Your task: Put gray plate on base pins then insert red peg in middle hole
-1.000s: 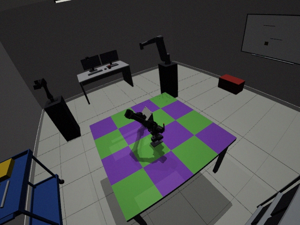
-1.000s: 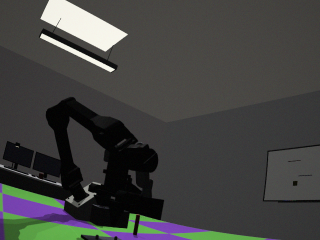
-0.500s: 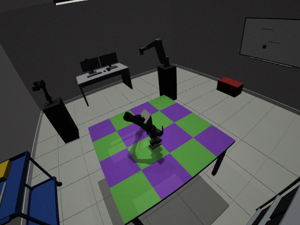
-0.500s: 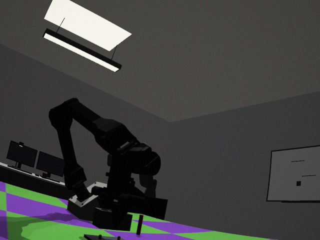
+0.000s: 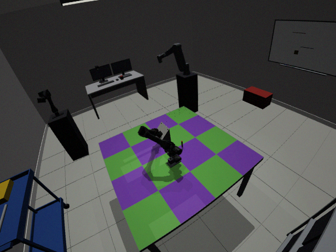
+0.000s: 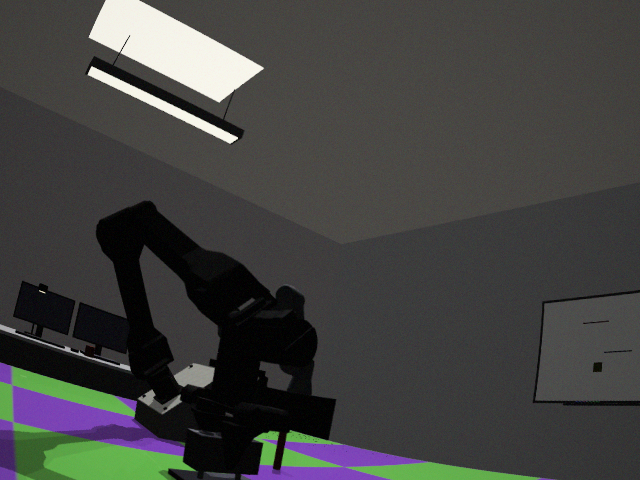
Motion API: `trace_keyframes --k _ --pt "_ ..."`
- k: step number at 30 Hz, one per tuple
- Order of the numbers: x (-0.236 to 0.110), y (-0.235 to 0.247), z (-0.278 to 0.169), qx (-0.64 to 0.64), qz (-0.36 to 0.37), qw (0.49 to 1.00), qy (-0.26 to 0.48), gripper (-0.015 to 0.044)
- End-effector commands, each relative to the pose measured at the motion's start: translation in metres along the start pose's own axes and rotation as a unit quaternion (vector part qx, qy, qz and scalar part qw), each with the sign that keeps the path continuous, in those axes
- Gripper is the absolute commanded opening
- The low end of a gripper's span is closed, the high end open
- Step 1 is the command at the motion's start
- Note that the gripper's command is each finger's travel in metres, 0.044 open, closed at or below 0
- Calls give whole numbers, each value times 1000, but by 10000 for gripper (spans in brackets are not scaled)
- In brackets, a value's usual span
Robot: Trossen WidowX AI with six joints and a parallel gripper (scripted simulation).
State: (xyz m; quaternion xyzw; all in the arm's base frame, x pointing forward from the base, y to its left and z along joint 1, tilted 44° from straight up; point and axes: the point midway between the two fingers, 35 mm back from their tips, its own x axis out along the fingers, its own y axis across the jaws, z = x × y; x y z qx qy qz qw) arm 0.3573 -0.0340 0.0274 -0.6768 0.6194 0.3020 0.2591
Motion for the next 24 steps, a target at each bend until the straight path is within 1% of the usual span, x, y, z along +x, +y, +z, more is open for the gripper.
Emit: trace_keyframes --k 1,15,24 --pt "7 0 0 -3 -1 1000 2 0" --pt "10 1 0 0 1 1000 0 0" --pt "10 1 0 0 1 1000 0 236"
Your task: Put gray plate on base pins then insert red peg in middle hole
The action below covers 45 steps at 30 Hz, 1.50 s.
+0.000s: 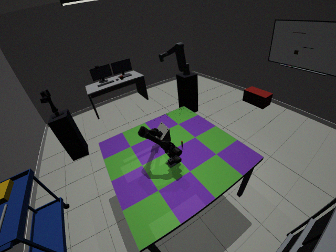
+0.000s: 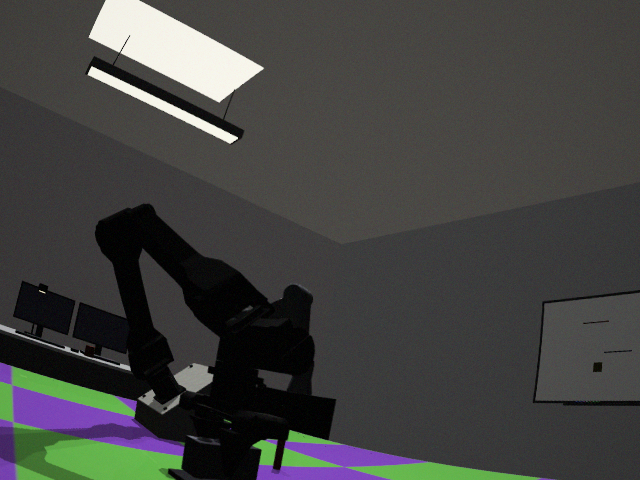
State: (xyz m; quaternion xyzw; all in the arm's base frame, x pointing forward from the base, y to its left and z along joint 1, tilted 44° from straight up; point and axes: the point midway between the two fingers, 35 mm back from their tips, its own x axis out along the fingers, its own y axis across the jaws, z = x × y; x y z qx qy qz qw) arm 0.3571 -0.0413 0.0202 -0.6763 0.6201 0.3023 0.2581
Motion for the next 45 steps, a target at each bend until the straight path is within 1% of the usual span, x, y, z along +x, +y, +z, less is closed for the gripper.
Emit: trace_keyframes --k 1,8,13,15,20,22,23,31,33,35,38,41,45 --pt "0 0 0 0 0 1000 0 263" --pt "0 0 0 0 0 1000 0 440" --pt "0 0 0 0 0 1000 0 440" --pt "-11 -2 1 0 -1 1000 -1 440" --pt "-95 -4 2 -2 -2 1000 -2 440" --pt "-116 0 1 -3 -2 1000 -1 440" --pt "-120 0 1 -3 -2 1000 -1 440" --pt "-121 -4 4 4 -2 1000 -1 440" --pt "-121 -2 14 57 -2 998 -3 440" --pt "-123 2 28 137 -3 991 -6 440" --pt "-124 8 49 256 -2 967 -11 440" --pt "-125 16 70 371 0 928 -14 440" --pt "-126 28 96 516 4 856 -16 440"
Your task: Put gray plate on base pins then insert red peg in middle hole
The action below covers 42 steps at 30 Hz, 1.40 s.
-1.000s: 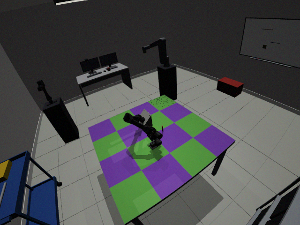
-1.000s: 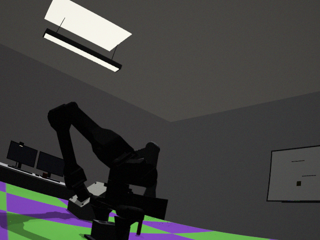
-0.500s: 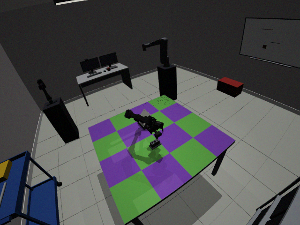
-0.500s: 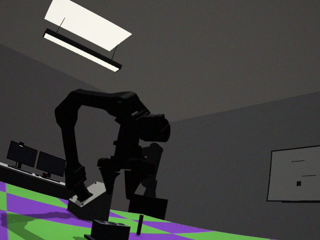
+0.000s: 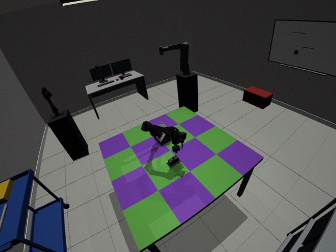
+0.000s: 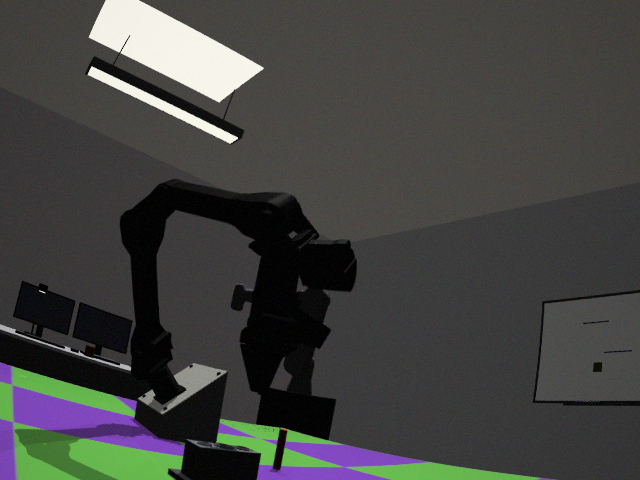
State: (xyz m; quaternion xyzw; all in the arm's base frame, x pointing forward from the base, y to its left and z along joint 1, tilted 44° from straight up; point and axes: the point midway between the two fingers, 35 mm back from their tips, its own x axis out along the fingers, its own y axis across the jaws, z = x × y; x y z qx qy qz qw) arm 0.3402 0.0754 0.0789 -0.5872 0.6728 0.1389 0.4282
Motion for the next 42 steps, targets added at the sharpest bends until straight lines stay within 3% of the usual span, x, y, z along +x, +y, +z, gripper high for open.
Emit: trace_keyframes --k 1,18,36,42 --pt "-2 49 37 319 7 948 -5 440" --pt "1 114 68 638 8 770 0 440" --pt "7 167 79 879 -1 477 4 440" --pt "7 168 78 882 -2 471 4 440"
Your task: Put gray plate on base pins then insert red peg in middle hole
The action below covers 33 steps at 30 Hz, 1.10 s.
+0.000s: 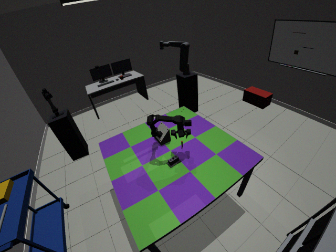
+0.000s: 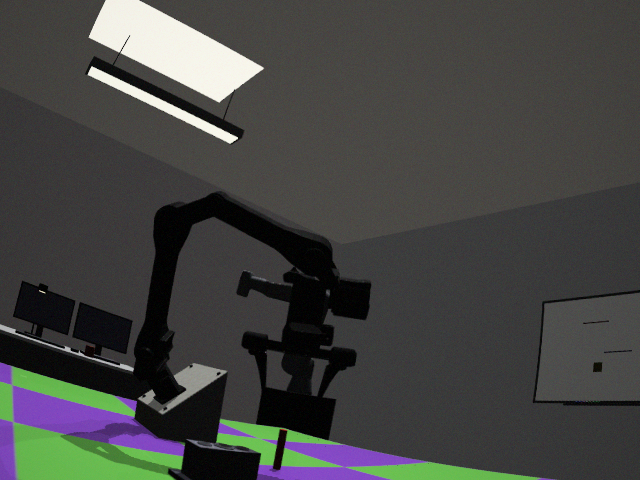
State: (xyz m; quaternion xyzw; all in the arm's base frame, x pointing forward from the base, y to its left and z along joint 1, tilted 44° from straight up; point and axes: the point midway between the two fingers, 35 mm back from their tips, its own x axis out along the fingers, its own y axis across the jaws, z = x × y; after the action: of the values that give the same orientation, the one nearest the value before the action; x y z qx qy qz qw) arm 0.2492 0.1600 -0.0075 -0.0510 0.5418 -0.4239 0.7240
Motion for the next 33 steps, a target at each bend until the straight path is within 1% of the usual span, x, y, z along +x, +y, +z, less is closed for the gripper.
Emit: trace_keyframes --k 1,15,16,19,23,26,33 --pt "5 0 -35 209 -4 978 0 440" --pt "5 -3 -32 209 -5 978 0 440" --pt "7 -2 -32 209 -4 978 0 440" --pt "29 -3 -32 210 -5 978 -1 440" --pt "33 -3 -32 210 -5 978 -1 440" --pt "45 -2 -32 210 -5 978 -1 440" --pt "52 -2 -32 210 -5 978 -1 440"
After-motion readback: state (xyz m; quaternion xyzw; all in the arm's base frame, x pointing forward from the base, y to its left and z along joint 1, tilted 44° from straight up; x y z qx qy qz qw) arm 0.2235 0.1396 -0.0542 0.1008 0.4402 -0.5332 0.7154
